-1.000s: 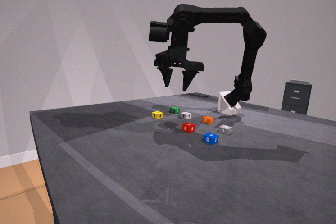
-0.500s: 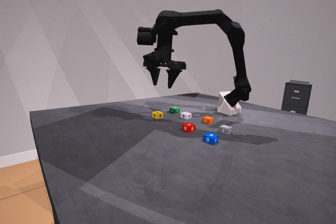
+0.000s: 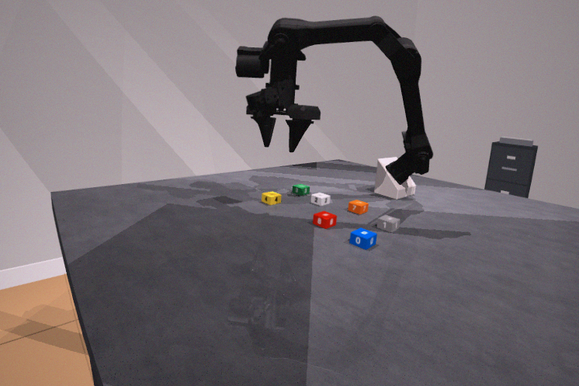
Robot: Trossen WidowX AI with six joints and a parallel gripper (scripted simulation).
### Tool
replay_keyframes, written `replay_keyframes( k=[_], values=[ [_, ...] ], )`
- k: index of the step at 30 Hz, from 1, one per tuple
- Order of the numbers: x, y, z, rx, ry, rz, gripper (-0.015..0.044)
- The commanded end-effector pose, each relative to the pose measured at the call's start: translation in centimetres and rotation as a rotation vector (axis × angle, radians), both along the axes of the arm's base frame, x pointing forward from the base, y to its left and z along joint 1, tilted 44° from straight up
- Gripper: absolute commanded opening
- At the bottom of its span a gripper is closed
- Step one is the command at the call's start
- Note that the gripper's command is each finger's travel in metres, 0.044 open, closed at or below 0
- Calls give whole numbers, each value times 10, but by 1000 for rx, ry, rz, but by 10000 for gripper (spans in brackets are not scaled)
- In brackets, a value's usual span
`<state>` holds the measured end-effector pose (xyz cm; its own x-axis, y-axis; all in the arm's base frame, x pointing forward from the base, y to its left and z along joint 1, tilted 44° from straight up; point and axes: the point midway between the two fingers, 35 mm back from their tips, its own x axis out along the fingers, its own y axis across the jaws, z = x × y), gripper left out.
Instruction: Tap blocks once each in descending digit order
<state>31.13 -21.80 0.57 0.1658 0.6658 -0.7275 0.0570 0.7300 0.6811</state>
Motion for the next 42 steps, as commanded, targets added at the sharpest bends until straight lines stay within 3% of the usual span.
replay_keyframes(
  k=[1, 9, 17, 25, 31, 42],
  values=[
    [6, 16, 19, -4, 0, 3, 400],
    [12, 110, 103, 6, 0, 3, 400],
    [11, 112, 105, 7, 0, 4, 400],
    [25, 166, 49, 10, -2, 4, 190],
    [25, 167, 48, 10, -2, 4, 32],
    [25, 168, 47, 10, -2, 4, 20]
  ],
)
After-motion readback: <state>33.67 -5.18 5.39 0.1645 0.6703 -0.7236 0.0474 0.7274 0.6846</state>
